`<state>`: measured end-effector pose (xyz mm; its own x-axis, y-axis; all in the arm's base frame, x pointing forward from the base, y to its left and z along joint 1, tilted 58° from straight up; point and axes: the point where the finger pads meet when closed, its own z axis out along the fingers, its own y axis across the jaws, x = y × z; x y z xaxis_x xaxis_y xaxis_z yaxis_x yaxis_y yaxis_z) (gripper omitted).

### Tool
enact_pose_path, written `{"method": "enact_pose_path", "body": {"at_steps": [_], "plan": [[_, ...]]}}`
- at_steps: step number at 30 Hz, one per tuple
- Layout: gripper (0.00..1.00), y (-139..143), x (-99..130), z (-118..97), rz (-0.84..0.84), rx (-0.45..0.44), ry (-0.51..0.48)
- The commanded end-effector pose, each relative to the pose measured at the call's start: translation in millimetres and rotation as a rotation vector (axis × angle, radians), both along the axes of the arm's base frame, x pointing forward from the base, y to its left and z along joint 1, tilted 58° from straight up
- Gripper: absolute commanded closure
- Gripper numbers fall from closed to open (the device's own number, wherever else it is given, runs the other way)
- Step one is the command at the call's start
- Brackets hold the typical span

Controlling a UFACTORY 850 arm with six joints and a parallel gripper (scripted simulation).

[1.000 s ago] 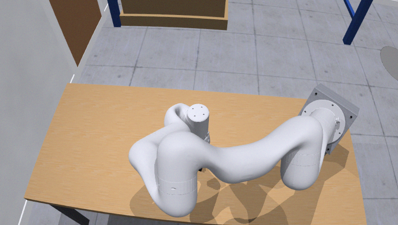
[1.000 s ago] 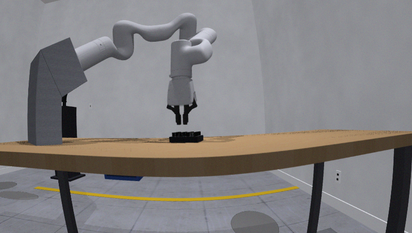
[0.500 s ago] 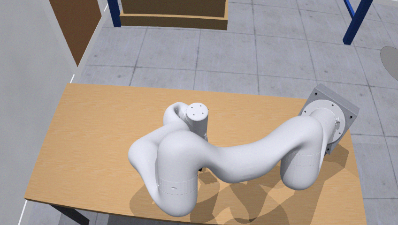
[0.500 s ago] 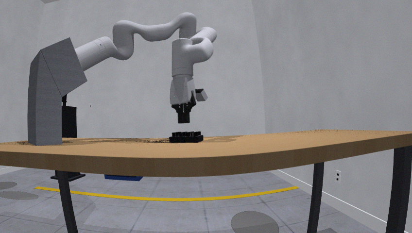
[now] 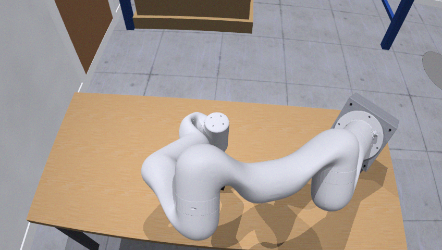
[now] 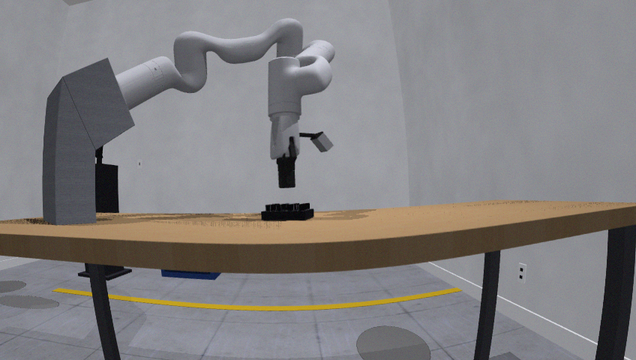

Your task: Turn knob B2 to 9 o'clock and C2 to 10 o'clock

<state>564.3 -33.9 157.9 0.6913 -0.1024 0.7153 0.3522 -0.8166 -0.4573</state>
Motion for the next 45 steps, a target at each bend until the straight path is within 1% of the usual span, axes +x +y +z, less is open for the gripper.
{"method": "enact_pose_path", "body": {"at_steps": [1,9,11,14,17,45], "plan": [[0.81,-2.9,0.8,2.1,-0.074,0.098,0.096],[0.81,-7.5,2.0,5.3,-0.219,0.268,0.251],[0.81,-7.5,2.0,5.3,-0.219,0.268,0.251],[0.81,-9.3,2.5,6.5,-0.275,0.334,0.311],[0.81,-10.1,2.7,7.1,-0.301,0.363,0.338],[0.81,-10.2,2.7,7.2,-0.305,0.369,0.343]]}}
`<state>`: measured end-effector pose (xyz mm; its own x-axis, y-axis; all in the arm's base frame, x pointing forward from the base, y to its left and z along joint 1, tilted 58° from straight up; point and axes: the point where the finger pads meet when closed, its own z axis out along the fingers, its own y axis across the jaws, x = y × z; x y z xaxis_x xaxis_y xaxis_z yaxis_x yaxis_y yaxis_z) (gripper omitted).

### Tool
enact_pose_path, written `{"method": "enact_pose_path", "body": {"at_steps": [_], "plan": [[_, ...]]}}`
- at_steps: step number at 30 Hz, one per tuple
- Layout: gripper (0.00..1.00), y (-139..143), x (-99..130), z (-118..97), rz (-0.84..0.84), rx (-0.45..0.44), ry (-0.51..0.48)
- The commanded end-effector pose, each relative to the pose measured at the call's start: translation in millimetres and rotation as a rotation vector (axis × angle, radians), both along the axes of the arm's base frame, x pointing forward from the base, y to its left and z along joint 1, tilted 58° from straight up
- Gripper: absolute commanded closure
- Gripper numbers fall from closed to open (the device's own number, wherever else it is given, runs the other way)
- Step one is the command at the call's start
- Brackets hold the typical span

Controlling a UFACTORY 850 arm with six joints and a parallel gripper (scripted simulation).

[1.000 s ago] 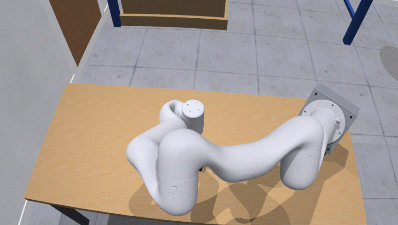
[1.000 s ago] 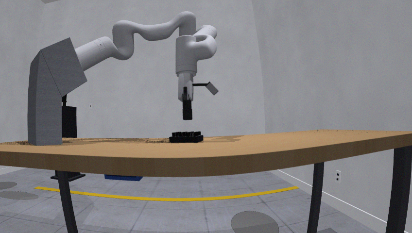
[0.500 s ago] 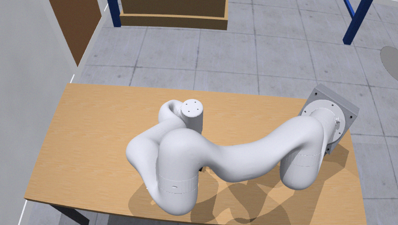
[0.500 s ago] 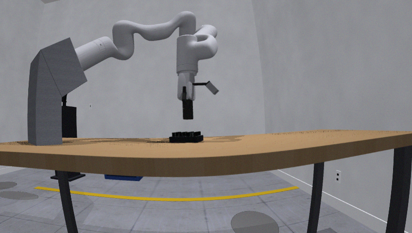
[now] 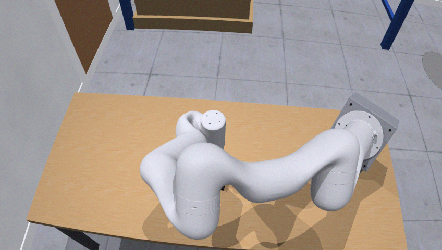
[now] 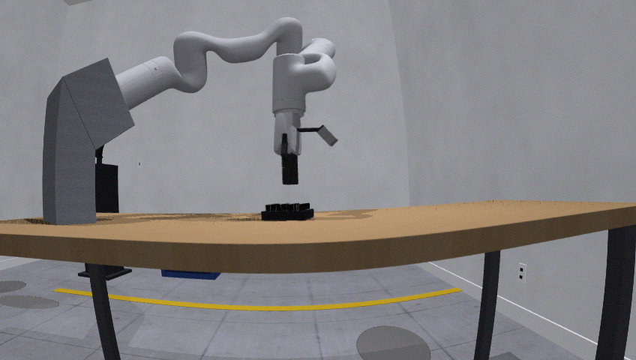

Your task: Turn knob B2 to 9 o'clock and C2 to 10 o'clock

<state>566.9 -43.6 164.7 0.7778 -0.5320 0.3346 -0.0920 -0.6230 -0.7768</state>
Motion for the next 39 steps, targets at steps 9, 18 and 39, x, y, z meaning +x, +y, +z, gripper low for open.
{"method": "enact_pose_path", "body": {"at_steps": [9,18,39], "plan": [[0.81,0,0,0,-0.001,0.000,-0.001],[0.81,0,1,0,-0.001,0.000,0.000],[0.81,9,11,-8,-0.004,0.005,0.004]]}}
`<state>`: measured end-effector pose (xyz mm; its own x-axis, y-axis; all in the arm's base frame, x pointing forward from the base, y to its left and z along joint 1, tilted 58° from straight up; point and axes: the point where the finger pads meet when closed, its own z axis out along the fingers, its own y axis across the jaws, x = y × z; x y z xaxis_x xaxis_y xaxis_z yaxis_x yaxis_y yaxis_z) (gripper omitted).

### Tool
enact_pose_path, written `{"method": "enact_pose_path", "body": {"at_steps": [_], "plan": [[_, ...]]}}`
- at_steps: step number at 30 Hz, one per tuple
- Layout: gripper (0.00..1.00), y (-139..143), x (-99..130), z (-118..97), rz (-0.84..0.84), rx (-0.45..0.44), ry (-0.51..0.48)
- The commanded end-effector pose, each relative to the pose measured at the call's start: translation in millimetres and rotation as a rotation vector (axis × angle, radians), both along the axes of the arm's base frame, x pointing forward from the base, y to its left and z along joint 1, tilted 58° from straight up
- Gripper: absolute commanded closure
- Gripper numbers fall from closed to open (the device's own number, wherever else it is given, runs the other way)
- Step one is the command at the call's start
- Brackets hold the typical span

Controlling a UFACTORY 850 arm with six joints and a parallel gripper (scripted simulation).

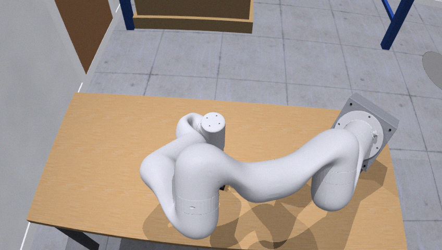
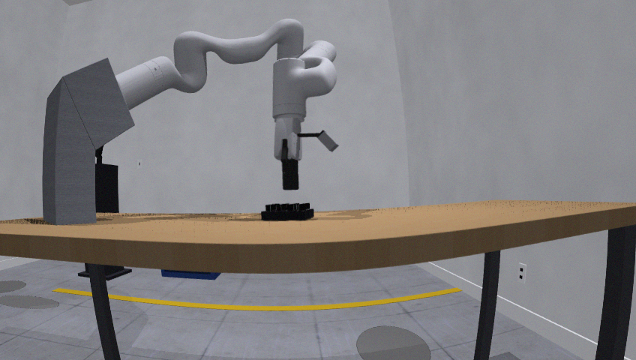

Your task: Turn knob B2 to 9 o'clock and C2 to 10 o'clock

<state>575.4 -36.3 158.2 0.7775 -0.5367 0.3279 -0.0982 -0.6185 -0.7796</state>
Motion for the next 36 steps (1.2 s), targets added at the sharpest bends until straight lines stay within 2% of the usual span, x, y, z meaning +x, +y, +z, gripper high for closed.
{"method": "enact_pose_path", "body": {"at_steps": [1,36], "plan": [[0.81,2,3,-2,-0.001,0.000,0.000],[0.81,17,20,-15,-0.001,0.000,0.000]]}}
